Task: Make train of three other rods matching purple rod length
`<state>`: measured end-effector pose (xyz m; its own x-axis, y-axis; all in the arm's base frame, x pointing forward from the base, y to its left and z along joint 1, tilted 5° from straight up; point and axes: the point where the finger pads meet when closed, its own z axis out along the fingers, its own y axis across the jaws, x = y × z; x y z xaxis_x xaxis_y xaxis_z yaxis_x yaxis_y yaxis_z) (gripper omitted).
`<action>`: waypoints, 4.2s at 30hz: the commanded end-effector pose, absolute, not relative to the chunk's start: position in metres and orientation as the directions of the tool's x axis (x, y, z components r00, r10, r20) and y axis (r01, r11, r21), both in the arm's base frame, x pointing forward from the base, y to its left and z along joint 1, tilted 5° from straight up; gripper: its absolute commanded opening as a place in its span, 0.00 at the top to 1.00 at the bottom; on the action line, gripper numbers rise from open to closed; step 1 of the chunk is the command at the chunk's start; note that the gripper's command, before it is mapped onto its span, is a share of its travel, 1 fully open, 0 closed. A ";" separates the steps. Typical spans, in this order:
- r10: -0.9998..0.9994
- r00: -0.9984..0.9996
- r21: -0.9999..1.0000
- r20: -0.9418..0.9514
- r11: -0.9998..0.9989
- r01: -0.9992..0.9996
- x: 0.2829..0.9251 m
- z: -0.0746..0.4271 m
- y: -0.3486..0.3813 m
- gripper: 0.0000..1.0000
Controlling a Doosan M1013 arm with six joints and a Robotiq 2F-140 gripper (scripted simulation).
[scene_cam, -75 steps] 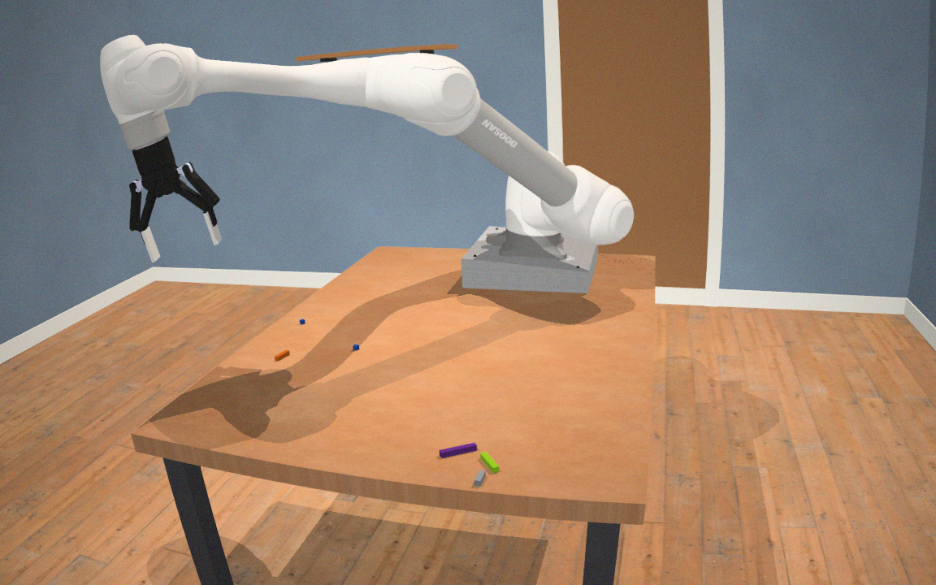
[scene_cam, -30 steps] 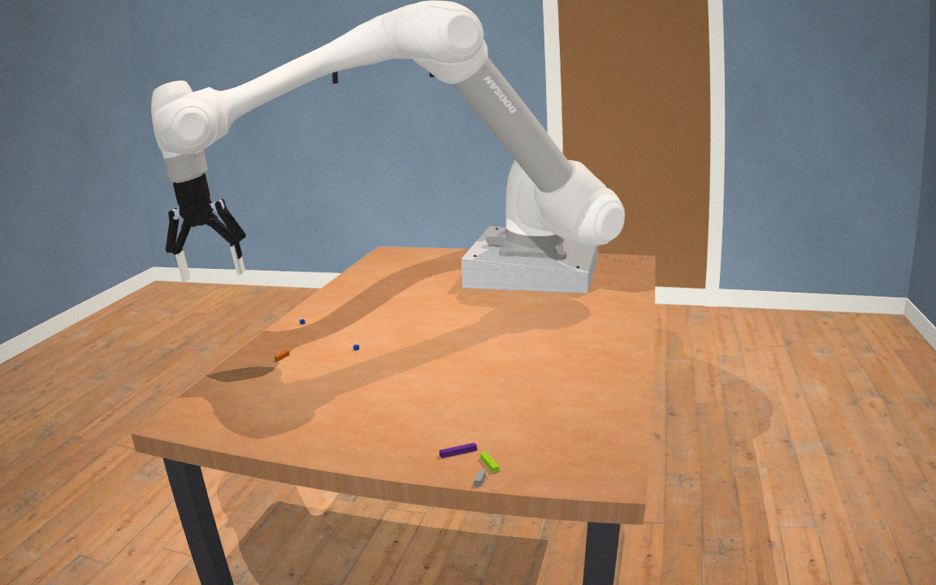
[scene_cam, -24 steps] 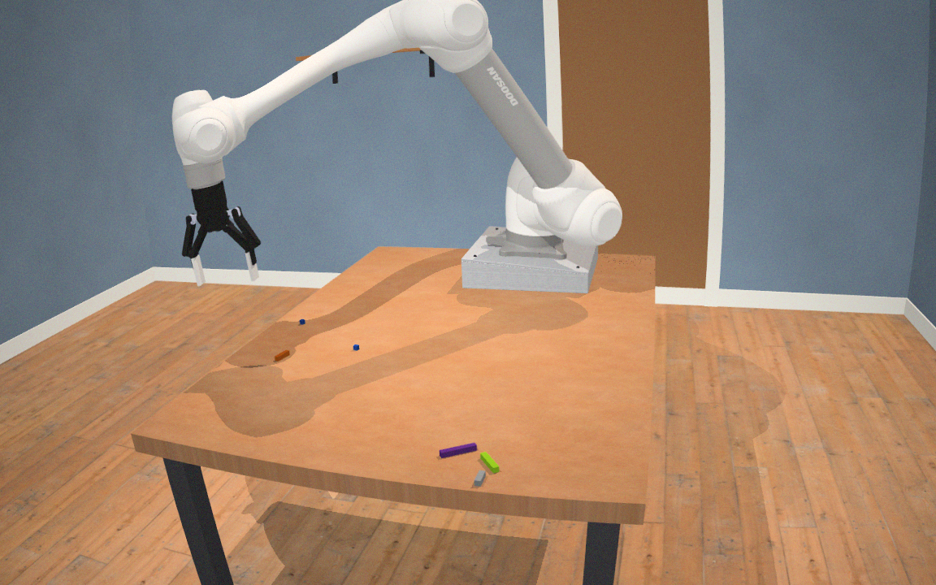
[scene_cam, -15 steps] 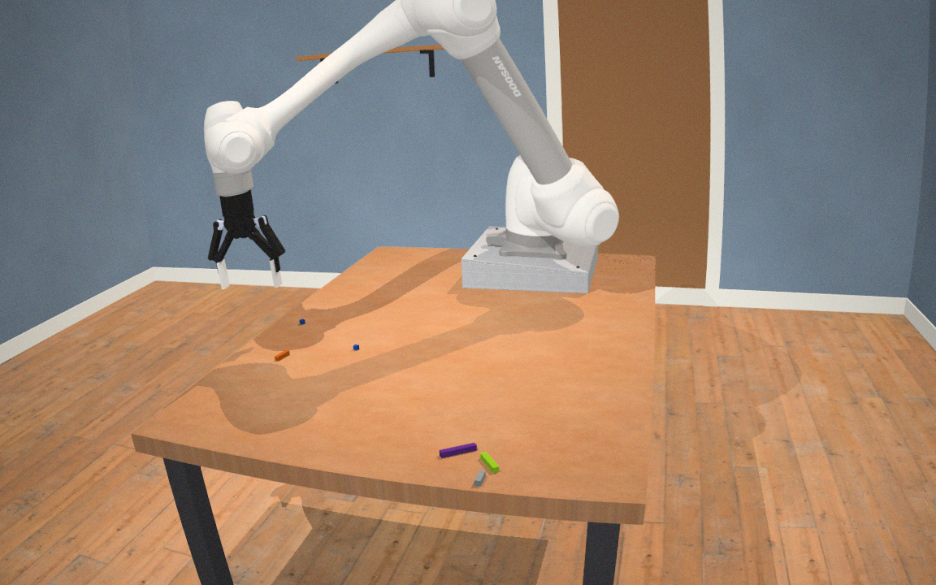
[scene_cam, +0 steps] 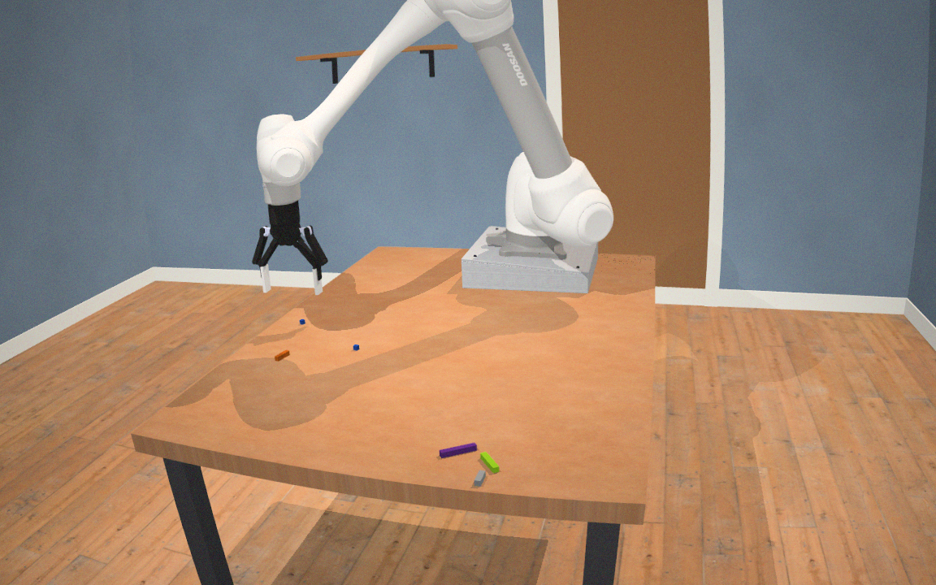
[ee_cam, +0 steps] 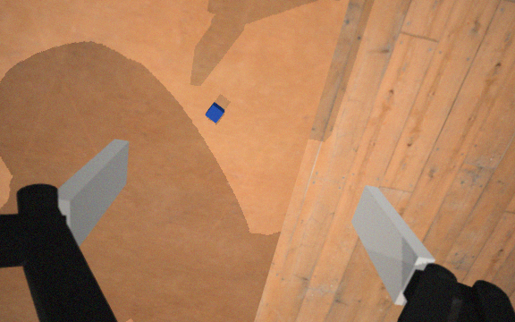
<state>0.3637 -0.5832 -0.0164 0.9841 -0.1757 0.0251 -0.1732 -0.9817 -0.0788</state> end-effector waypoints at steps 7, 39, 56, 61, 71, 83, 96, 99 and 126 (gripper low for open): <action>-0.178 0.984 -0.074 0.029 -0.982 -0.176 0.358 -0.018 -0.579 0.00; -0.178 0.984 -0.074 0.029 -0.982 -0.176 0.358 -0.018 -0.579 0.00; -0.178 0.984 -0.074 0.029 -0.982 -0.176 0.358 -0.018 -0.579 0.00; -0.178 0.984 -0.074 0.029 -0.982 -0.176 0.358 -0.018 -0.579 0.00; -0.178 0.984 -0.074 0.029 -0.982 -0.176 0.358 -0.018 -0.579 0.00; -0.178 0.984 -0.074 0.029 -0.982 -0.176 0.358 -0.018 -0.579 0.00; 0.216 0.975 -0.056 0.054 -0.974 0.219 0.444 -0.009 -0.496 0.00; 0.294 0.954 -0.052 0.059 -0.953 0.297 0.459 -0.007 -0.478 0.00; 0.568 0.820 -0.032 0.073 -0.820 0.571 0.511 0.000 -0.403 0.00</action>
